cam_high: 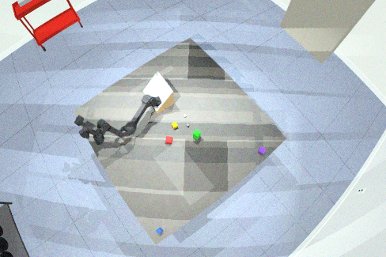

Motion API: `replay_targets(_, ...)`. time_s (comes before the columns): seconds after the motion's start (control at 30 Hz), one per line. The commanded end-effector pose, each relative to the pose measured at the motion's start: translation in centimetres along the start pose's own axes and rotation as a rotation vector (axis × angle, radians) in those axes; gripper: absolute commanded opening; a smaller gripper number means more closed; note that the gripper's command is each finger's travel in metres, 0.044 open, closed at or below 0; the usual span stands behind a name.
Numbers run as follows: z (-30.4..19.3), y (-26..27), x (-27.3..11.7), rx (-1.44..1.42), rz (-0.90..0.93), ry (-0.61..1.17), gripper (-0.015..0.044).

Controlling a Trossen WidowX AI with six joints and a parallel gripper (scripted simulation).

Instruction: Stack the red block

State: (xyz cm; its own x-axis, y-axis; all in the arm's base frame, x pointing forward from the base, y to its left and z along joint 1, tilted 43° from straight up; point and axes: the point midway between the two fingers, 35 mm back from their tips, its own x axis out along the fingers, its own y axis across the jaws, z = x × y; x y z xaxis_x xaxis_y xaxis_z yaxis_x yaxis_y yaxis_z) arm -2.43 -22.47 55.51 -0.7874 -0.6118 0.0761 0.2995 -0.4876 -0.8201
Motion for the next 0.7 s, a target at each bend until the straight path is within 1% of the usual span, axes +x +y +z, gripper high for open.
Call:
replay_targets(0.0, 0.0, -0.1, 0.0, -0.003, -0.004, -0.005, 0.0426)
replay_targets(0.03, -0.1, -0.4, 0.1, -0.013, -0.015, -0.018, 0.044)
replay_targets(0.07, -0.4, -1.0, 0.2, -0.021, -0.038, -0.038, 0.044)
replay_targets(0.2, -3.4, -6.8, 0.7, 0.069, -0.193, -0.051, 0.044)
replay_targets(0.37, -8.1, -13.2, -0.3, 0.16, -0.408, -0.031, 0.044)
replay_targets(0.5, -12.7, -18.0, -2.8, 0.208, -0.613, 0.011, 0.044)
replay_targets(0.67, -18.4, -22.7, -7.8, 0.256, -0.881, 0.091, 0.044)
